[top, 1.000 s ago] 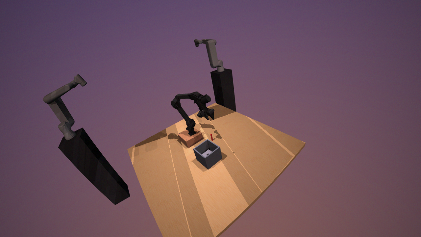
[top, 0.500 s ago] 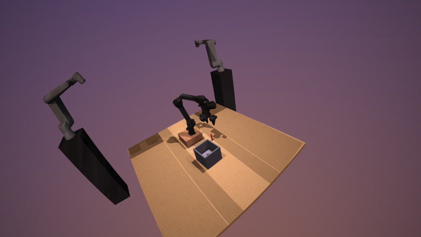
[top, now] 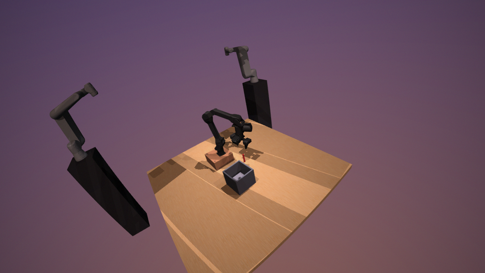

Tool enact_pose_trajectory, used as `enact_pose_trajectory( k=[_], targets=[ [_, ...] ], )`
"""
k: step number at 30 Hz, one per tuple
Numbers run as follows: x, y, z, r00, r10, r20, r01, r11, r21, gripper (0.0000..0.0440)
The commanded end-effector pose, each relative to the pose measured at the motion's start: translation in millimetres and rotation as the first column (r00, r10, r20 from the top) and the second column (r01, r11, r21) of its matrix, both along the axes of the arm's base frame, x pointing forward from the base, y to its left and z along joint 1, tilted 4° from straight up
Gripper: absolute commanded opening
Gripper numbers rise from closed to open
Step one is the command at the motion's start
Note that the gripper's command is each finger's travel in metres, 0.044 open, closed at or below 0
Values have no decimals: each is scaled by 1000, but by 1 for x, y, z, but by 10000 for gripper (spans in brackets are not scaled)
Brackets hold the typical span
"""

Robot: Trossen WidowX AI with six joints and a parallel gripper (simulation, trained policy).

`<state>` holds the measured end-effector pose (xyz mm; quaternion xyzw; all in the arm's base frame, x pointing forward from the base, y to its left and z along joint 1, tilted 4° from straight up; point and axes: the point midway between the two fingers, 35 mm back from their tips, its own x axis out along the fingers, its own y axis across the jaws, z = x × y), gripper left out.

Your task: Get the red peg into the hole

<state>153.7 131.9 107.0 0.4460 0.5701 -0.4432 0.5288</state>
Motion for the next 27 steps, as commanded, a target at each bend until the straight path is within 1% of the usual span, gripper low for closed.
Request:
enact_pose_trajectory(
  k=[1,9,19,27],
  targets=[
    [-2,-1,-9,1000,22,-15,-22,999,-23,440],
    [-4,-4,-34,998,55,-42,-58,996,-71,440],
    [-4,-9,-71,998,58,-41,-62,992,-113,439],
    [-3,-12,-95,999,42,-25,-45,990,-132,413]
  ],
)
